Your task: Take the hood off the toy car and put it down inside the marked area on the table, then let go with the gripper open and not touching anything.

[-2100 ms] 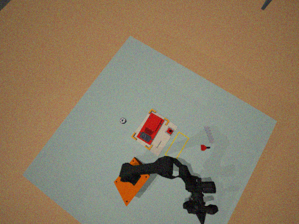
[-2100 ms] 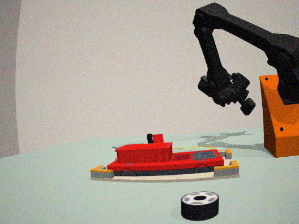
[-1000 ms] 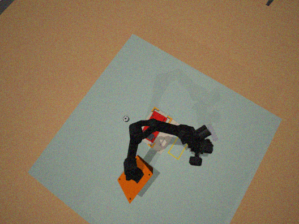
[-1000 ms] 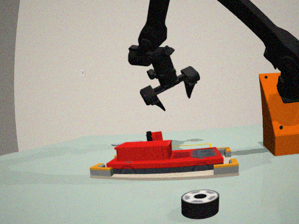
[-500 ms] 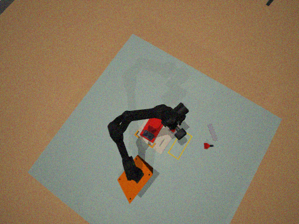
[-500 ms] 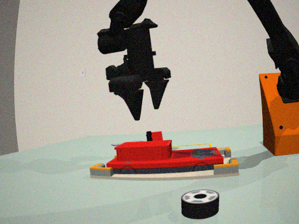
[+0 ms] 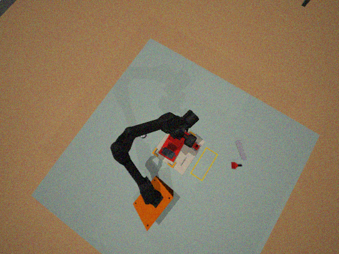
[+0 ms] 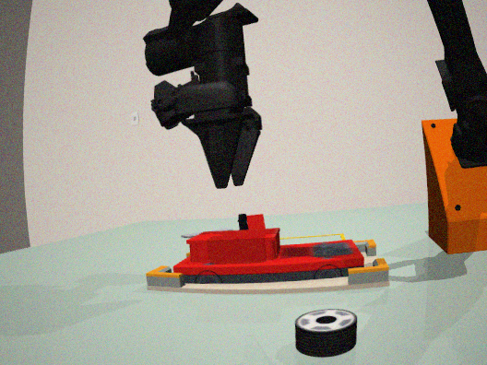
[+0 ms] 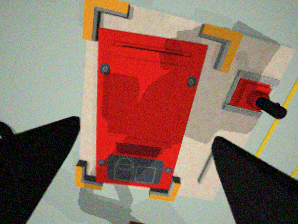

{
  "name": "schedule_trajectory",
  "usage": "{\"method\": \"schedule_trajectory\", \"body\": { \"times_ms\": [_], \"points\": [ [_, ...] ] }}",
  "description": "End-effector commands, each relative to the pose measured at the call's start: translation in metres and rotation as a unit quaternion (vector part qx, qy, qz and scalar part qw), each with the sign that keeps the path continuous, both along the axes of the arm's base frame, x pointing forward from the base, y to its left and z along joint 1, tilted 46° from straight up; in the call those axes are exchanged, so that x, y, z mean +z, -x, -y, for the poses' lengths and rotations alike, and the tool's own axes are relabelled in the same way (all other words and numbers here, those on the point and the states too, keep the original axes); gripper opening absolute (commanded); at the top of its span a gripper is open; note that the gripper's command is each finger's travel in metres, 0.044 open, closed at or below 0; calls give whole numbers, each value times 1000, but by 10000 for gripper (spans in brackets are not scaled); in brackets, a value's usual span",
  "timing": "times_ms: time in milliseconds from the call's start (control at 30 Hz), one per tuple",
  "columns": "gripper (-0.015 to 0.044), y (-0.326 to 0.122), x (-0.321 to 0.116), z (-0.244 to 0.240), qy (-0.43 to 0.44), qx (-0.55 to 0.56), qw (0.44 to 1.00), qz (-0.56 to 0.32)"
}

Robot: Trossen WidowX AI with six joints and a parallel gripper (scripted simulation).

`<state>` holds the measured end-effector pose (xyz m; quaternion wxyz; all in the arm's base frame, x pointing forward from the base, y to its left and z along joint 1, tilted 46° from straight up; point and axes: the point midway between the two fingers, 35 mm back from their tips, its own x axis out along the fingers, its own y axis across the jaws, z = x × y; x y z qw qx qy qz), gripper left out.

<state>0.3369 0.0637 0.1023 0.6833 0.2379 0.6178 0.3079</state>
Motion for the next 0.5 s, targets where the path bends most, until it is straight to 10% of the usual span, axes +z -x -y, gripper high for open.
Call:
{"method": "schedule_trajectory", "body": {
  "times_ms": [0,467],
  "points": [
    [440,0,-1,-3,-3,3,1000,2],
    [440,-1,-9,-12,-3,3,1000,2]
  ]
}}
